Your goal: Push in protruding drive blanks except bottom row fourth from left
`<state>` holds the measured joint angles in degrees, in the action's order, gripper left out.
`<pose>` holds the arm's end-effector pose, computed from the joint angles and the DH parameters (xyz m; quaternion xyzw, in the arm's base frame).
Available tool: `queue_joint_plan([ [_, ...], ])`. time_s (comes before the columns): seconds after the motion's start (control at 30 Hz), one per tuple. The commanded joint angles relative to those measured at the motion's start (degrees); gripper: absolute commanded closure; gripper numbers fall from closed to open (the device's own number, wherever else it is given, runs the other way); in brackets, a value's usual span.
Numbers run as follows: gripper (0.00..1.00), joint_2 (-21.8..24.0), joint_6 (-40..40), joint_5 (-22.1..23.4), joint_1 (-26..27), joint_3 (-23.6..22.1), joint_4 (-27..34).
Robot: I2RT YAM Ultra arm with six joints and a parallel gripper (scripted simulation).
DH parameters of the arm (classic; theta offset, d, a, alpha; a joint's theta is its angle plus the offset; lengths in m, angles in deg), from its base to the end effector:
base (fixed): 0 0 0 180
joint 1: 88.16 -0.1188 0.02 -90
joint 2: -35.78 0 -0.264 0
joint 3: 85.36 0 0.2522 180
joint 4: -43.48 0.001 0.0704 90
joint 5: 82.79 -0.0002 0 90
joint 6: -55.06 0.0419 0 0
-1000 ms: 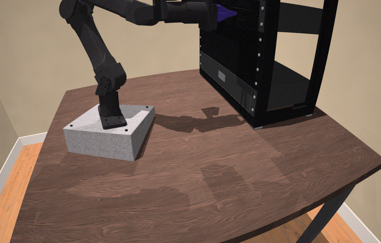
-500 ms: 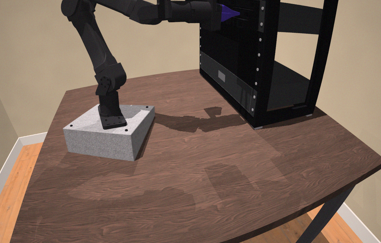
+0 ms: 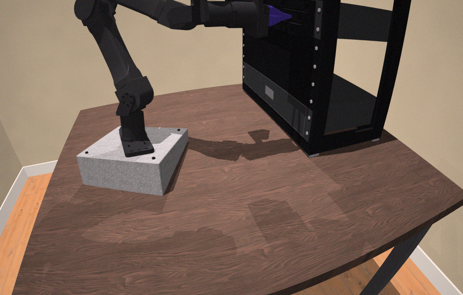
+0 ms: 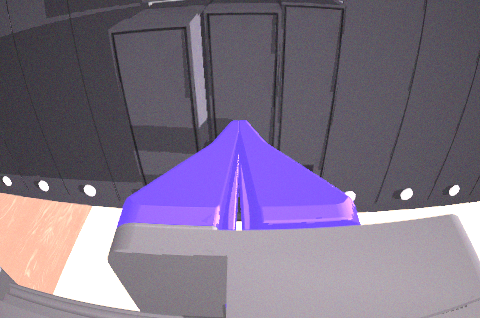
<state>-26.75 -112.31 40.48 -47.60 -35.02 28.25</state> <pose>0.2056 -0.1444 0.3052 -0.4053 0.5600 -0.4942 0.5272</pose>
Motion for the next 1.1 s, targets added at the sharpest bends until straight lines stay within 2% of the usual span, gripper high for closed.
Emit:
queue_joint_plan([
  [0.0, 1.0, -1.54, -0.08, -2.75, -0.62, 2.85, -1.88],
  [1.07, 1.0, -2.76, -0.05, -2.67, -0.17, 3.97, -1.99],
])
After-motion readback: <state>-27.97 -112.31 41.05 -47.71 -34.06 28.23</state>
